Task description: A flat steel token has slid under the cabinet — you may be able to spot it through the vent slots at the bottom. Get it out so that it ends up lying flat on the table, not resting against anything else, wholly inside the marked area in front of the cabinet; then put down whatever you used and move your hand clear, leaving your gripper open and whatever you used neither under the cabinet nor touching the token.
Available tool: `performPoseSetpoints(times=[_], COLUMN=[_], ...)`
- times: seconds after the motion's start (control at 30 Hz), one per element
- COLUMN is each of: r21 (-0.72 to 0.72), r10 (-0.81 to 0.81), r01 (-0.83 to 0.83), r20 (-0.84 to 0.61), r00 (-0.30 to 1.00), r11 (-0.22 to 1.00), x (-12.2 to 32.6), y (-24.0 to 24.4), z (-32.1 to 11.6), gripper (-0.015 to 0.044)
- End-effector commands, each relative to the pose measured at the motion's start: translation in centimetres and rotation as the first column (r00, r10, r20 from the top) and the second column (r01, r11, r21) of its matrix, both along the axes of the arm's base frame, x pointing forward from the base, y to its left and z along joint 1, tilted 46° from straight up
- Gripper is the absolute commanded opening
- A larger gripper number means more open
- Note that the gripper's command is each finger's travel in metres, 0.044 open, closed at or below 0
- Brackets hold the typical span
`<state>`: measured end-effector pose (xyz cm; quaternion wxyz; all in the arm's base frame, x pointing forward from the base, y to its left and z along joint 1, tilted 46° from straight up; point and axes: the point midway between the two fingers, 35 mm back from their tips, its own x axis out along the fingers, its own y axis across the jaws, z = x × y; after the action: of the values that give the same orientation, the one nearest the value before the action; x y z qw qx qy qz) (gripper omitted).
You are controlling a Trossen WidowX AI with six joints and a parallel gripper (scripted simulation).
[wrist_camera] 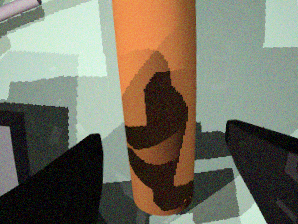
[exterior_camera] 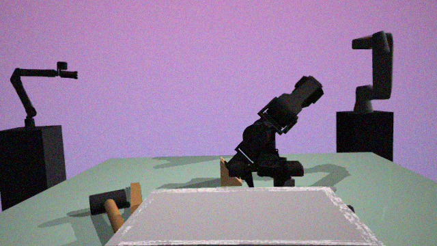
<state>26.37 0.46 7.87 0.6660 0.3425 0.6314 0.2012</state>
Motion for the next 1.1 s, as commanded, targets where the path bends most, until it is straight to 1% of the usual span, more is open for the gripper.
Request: performPoseSetpoints(times=[0.0, 0.37, 0.5, 0.8, 0.93, 1.07], r21=[0.002, 0.005, 0.002, 0.002, 0.002, 0.003], r10=[-0.005, -0.004, 0.001, 0.001, 0.001, 0.000], r01=[0.005, 0.004, -0.001, -0.001, -0.001, 0.000], r20=[0.001, 0.001, 0.000, 0.000, 0.000, 0.000], r00=[1.000, 1.000, 1.000, 1.000, 1.000, 1.000], r11=[1.000, 1.000, 1.000, 1.000, 1.000, 1.000], x=[0.0, 0.1, 0.1, 0.1, 0.1, -0.5], y=[0.4, 1.6, 1.4, 1.4, 1.4, 1.5], z=[-0.2, -1.3, -1.3, -1.3, -1.3, -1.2], gripper=[0.0270, 0.0270, 0.0165, 0.0105, 0.0000, 0.0000])
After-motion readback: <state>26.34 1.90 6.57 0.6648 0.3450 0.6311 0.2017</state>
